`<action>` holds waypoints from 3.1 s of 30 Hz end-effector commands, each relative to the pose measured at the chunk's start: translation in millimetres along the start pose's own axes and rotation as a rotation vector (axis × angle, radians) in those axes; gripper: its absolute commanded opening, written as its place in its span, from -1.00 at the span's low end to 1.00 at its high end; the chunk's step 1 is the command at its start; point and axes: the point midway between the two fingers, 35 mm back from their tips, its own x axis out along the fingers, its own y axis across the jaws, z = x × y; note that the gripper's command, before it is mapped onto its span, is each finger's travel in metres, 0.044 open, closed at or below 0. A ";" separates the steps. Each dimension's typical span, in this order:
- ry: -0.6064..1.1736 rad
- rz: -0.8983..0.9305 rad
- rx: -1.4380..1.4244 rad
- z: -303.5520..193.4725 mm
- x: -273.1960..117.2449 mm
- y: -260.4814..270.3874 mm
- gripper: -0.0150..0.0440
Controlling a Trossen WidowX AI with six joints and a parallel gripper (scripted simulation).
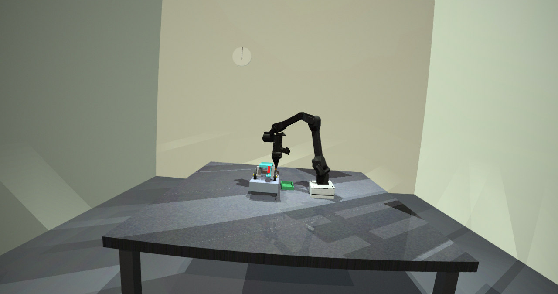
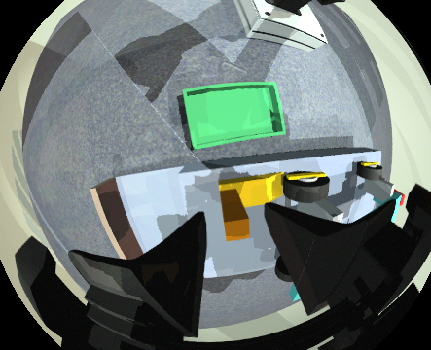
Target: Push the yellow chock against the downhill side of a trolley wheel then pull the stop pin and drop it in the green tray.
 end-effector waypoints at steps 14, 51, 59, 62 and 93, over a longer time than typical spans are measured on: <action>0.005 0.003 0.000 -0.9 -31.4 0.5 0.51; 0.171 -0.148 -1.573 -33.8 -62.3 -232.5 0.15; 0.171 -0.148 -1.573 -34.1 -57.2 -233.1 0.15; 0.171 -0.148 -1.573 -34.3 -52.5 -234.0 0.15; 0.172 -0.149 -1.573 -35.9 -17.5 -242.4 0.15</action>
